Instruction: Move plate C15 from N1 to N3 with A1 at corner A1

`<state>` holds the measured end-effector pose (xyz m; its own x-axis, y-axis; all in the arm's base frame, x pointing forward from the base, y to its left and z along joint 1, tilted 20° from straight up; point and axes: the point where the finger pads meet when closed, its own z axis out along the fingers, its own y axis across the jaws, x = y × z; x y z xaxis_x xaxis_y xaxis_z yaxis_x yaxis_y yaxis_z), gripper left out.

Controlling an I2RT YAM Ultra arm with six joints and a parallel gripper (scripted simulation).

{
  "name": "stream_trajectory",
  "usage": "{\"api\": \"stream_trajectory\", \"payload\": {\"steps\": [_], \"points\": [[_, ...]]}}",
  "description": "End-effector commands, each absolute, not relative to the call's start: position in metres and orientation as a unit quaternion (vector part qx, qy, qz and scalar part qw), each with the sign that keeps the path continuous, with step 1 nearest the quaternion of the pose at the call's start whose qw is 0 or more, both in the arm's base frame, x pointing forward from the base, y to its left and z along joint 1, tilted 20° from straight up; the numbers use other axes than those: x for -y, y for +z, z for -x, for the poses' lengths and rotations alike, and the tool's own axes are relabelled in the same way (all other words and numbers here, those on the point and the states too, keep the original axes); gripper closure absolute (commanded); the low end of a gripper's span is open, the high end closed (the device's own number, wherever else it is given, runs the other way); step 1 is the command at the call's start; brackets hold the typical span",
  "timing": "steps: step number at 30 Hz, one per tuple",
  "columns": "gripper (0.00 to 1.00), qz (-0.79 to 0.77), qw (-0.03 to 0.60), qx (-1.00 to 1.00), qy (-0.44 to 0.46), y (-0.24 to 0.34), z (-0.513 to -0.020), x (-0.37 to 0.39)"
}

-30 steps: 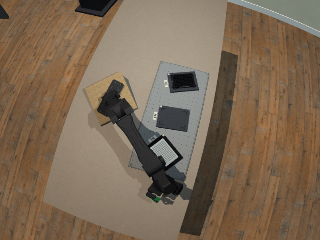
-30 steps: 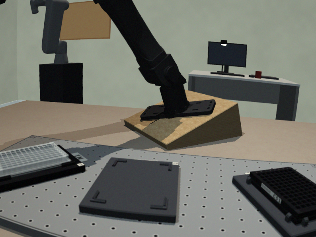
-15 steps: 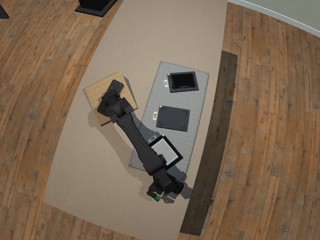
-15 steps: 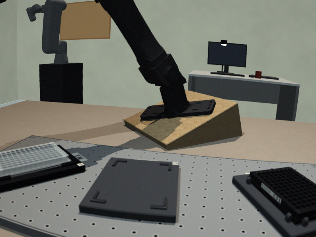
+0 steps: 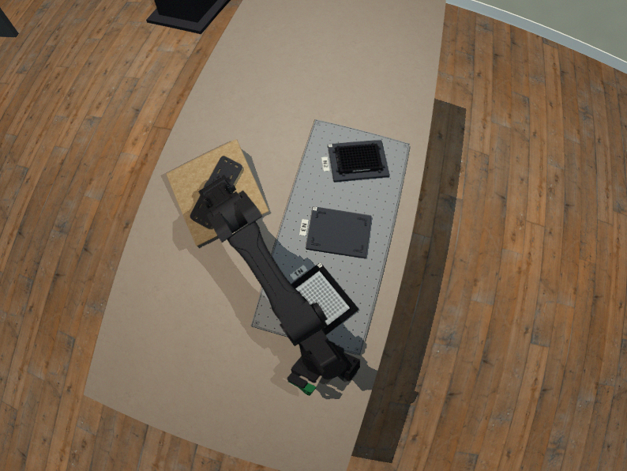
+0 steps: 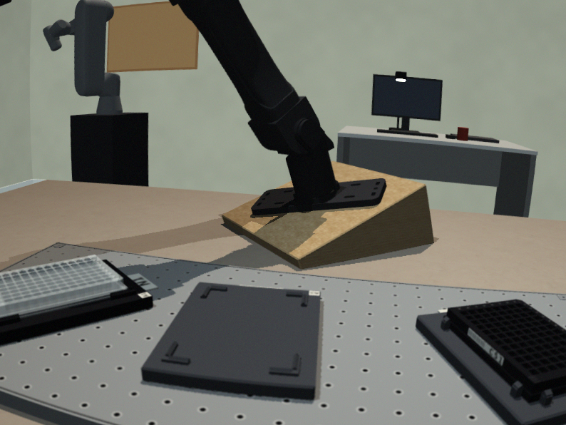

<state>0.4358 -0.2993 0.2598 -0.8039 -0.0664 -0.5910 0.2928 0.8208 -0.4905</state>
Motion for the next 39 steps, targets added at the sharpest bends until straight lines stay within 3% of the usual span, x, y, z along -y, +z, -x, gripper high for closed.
{"api": "stream_trajectory", "payload": {"steps": [1,14,20,23,39], "points": [[0.00,-0.070,0.353,-0.879,-0.311,0.305,-0.436,0.296],[0.00,-0.070,0.353,-0.879,-0.311,0.305,-0.436,0.296],[0.00,-0.080,0.316,-0.909,-0.261,0.268,-0.428,0.264],[0.00,-0.083,0.345,-0.894,-0.272,0.291,-0.435,0.268],[0.00,-0.086,0.345,-0.894,-0.273,0.291,-0.434,0.270]]}}
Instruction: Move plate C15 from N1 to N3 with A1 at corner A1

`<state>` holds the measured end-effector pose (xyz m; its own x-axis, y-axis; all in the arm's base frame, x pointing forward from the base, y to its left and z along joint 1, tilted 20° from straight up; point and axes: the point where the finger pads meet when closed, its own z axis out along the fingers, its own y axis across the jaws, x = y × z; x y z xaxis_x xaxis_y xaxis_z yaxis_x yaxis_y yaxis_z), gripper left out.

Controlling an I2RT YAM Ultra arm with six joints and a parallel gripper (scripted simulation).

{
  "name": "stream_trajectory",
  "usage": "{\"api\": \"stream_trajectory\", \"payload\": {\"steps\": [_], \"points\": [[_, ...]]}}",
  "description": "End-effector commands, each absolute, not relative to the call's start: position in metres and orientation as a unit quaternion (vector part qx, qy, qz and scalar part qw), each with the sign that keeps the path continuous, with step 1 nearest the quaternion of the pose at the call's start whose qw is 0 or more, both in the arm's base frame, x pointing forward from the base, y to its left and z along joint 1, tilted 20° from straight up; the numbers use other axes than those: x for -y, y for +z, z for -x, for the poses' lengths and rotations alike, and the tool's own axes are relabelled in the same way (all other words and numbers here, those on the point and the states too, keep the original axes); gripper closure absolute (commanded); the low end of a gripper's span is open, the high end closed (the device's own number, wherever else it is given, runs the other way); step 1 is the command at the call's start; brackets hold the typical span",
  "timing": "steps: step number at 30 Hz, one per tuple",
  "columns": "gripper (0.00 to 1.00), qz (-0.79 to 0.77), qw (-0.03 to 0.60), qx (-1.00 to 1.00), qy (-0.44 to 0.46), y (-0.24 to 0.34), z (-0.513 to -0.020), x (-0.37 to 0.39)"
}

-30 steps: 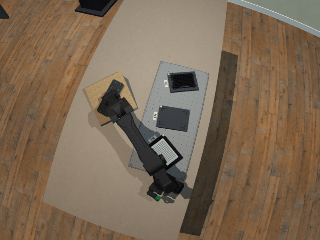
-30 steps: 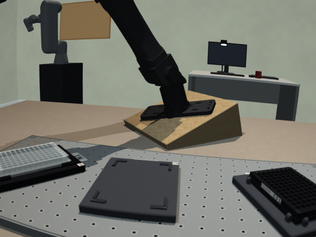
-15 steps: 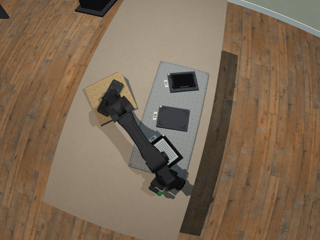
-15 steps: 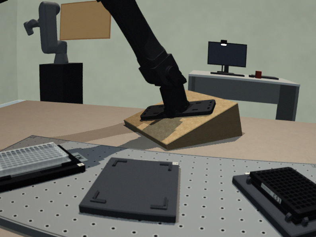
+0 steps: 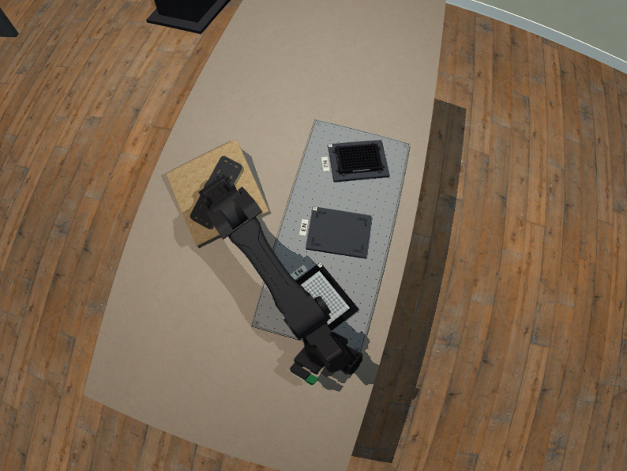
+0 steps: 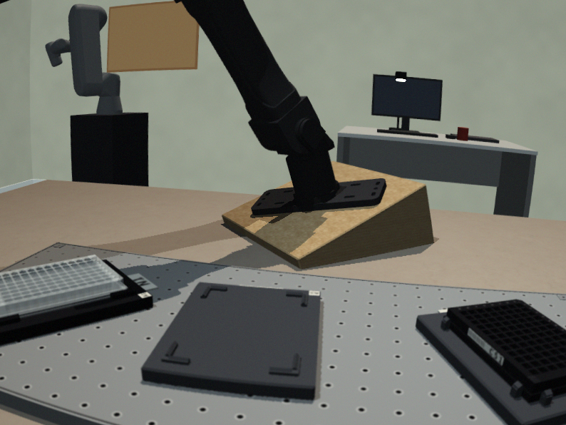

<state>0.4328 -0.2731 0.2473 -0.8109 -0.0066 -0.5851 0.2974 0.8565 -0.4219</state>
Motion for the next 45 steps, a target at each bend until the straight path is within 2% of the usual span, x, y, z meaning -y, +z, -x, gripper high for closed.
{"api": "stream_trajectory", "payload": {"steps": [1,26,29,32,34,35,43,45], "points": [[0.00,-0.086,0.345,-0.894,-0.273,0.291,-0.434,0.270],[0.00,-0.085,0.345,-0.894,-0.273,0.291,-0.434,0.270],[0.00,-0.097,0.323,-0.913,-0.229,0.279,-0.430,0.252],[0.00,-0.097,0.303,-0.921,-0.225,0.255,-0.423,0.239],[0.00,-0.097,0.303,-0.921,-0.225,0.255,-0.423,0.239],[0.00,-0.100,0.333,-0.908,-0.235,0.277,-0.431,0.243],[0.00,-0.103,0.332,-0.907,-0.237,0.277,-0.430,0.246],[0.00,-0.112,0.310,-0.922,-0.202,0.268,-0.426,0.231]]}}
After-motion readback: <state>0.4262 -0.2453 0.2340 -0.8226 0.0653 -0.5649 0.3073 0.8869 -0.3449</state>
